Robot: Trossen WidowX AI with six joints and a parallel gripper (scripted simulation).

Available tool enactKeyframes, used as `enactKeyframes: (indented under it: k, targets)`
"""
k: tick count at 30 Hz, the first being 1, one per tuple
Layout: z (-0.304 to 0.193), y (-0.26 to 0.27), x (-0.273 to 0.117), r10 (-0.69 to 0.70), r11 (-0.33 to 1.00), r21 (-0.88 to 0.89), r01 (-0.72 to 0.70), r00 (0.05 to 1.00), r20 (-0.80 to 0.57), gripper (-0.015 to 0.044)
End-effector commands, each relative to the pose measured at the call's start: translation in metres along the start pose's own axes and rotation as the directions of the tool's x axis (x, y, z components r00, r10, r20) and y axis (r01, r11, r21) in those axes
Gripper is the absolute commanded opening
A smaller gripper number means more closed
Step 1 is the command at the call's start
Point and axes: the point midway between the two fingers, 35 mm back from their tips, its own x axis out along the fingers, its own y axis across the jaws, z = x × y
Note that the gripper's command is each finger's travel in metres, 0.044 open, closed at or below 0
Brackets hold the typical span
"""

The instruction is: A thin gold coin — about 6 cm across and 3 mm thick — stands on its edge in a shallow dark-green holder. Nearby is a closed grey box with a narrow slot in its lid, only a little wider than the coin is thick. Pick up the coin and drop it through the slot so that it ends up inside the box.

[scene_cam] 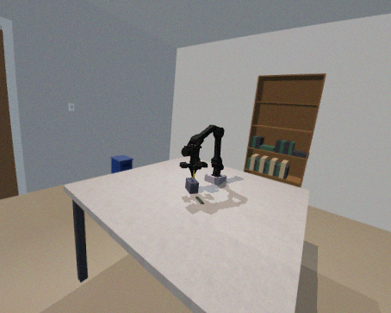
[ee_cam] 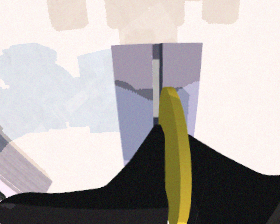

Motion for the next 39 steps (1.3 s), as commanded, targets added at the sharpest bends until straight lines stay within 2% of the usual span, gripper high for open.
enactKeyframes:
  k: [1, 33, 39]
  targets:
    - [-0.001, 0.002, 0.003, 0.004, 1.000, 0.009, -0.004, 1.000, -0.002, 0.0000]
    - [-0.001, 0.001, 0.016, 0.004, 1.000, -0.005, -0.004, 1.000, -0.002, 0.0000]
    - [0.000, 0.001, 0.013, 0.001, 1.000, 0.001, -0.001, 1.000, 0.000, 0.0157]
